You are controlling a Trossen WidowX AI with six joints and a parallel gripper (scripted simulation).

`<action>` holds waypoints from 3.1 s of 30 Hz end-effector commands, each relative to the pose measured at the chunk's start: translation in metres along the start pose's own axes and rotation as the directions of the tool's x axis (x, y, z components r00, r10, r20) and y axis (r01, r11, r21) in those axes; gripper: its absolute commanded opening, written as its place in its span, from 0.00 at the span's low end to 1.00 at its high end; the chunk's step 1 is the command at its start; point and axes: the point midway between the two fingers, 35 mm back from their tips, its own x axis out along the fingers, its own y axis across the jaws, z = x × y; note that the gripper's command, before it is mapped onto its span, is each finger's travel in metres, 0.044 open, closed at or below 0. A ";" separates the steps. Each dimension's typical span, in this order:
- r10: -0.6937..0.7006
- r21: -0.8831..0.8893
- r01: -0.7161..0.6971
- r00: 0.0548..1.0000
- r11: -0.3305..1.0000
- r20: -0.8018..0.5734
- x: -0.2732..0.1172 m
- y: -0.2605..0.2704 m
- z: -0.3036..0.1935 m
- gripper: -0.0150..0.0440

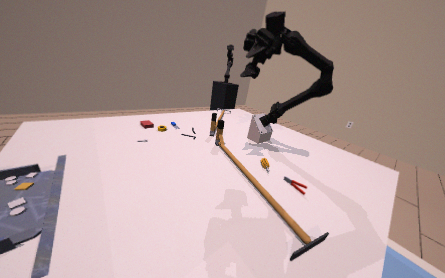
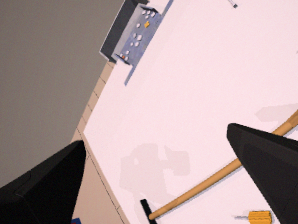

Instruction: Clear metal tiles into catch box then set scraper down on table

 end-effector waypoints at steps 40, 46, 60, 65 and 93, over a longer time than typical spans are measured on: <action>-0.470 0.816 0.272 0.883 0.510 -0.001 0.067 -0.103 0.093 1.00; -0.535 0.878 0.270 0.845 0.394 -0.020 0.075 -0.122 0.101 1.00; -0.674 0.968 0.217 0.734 0.124 -0.078 0.088 -0.167 0.115 1.00; -0.719 0.983 0.183 0.687 0.034 -0.103 0.092 -0.184 0.119 1.00; -0.896 0.938 -0.129 0.361 -0.322 -0.258 0.102 -0.277 0.127 1.00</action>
